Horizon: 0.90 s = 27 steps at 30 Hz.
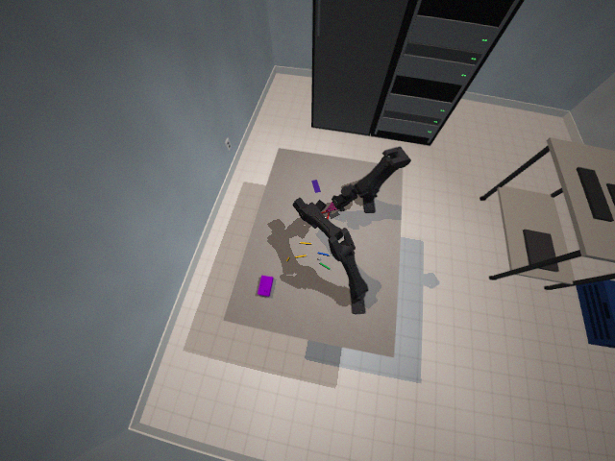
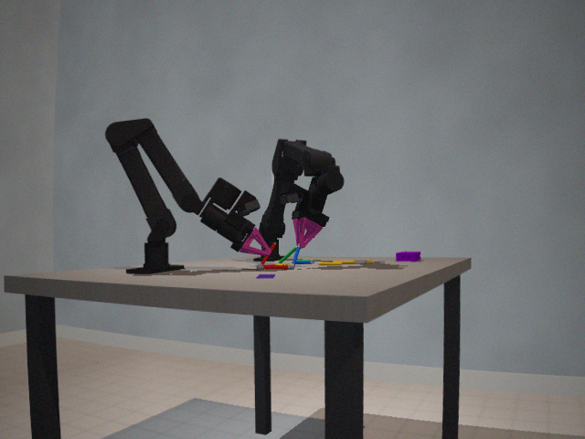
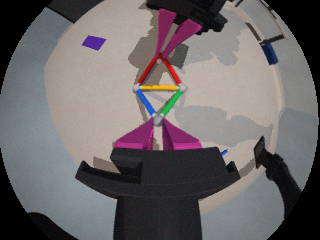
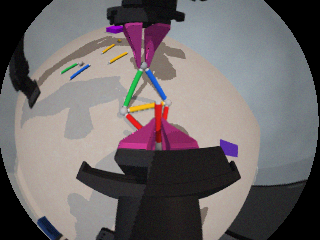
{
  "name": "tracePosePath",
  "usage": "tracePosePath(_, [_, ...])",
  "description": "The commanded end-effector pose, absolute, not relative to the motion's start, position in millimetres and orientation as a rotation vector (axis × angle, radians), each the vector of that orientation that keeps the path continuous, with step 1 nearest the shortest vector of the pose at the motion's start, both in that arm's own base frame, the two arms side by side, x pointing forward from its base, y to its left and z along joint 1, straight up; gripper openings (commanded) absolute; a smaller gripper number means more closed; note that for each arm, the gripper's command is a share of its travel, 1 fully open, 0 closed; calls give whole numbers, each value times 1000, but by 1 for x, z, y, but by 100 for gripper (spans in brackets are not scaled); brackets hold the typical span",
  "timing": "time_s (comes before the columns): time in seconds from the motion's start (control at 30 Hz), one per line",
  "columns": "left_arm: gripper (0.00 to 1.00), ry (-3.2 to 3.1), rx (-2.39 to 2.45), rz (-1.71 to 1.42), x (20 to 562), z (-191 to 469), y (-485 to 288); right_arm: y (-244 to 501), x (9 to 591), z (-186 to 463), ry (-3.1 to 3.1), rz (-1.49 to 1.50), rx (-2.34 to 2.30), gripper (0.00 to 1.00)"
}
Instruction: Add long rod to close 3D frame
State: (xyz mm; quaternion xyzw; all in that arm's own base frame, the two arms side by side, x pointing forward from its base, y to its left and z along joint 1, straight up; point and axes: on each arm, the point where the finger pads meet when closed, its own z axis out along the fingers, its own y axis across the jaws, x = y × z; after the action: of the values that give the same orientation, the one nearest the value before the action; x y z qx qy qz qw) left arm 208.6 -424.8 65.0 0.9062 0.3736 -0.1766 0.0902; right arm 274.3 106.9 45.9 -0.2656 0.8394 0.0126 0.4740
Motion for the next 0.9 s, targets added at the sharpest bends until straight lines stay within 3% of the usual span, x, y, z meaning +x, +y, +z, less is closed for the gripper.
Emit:
tracePosePath(0.0, [2, 1024, 2634, -596, 192, 96, -447, 110, 282, 58, 2003, 40, -633, 0])
tracePosePath(0.87, [2, 1075, 2675, -566, 172, 95, -464, 110, 282, 58, 2003, 40, -633, 0])
